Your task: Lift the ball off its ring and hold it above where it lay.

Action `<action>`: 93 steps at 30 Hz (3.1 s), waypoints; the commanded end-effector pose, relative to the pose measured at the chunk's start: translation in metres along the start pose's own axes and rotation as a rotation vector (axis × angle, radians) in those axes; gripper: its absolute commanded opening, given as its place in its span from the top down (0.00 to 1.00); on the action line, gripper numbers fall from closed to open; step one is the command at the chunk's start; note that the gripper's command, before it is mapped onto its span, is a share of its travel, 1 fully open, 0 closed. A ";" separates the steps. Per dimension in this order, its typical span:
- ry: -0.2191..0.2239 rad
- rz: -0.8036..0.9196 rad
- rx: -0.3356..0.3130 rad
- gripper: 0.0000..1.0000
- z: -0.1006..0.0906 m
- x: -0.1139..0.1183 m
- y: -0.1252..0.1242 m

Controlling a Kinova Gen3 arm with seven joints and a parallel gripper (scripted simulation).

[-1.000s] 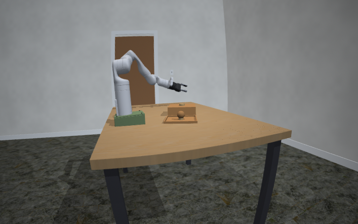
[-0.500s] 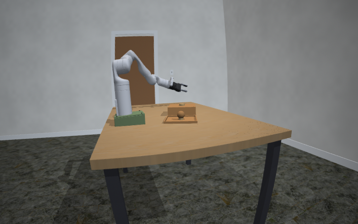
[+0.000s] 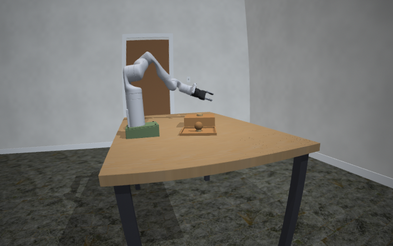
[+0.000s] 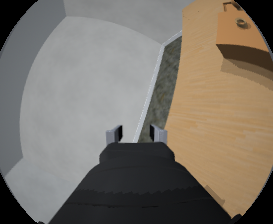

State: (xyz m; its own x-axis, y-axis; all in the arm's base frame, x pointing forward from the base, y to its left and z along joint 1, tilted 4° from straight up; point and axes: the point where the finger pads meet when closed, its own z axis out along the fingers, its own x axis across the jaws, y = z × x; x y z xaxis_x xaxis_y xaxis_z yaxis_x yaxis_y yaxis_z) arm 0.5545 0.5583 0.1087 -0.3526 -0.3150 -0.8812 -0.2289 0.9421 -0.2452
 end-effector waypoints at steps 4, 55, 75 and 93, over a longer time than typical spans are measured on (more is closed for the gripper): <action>0.097 0.162 0.148 0.00 0.032 0.002 -0.105; 1.089 1.645 0.825 0.00 -0.222 0.251 -0.482; 1.125 1.612 0.797 0.00 -0.238 0.293 -0.466; 1.125 1.612 0.797 0.00 -0.225 0.324 -0.456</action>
State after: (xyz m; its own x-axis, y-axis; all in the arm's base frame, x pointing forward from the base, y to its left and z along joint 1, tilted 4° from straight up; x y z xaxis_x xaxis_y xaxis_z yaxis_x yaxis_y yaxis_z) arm 0.3465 0.0039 0.0388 -0.1323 0.9901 0.0469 0.9905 0.1338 -0.0314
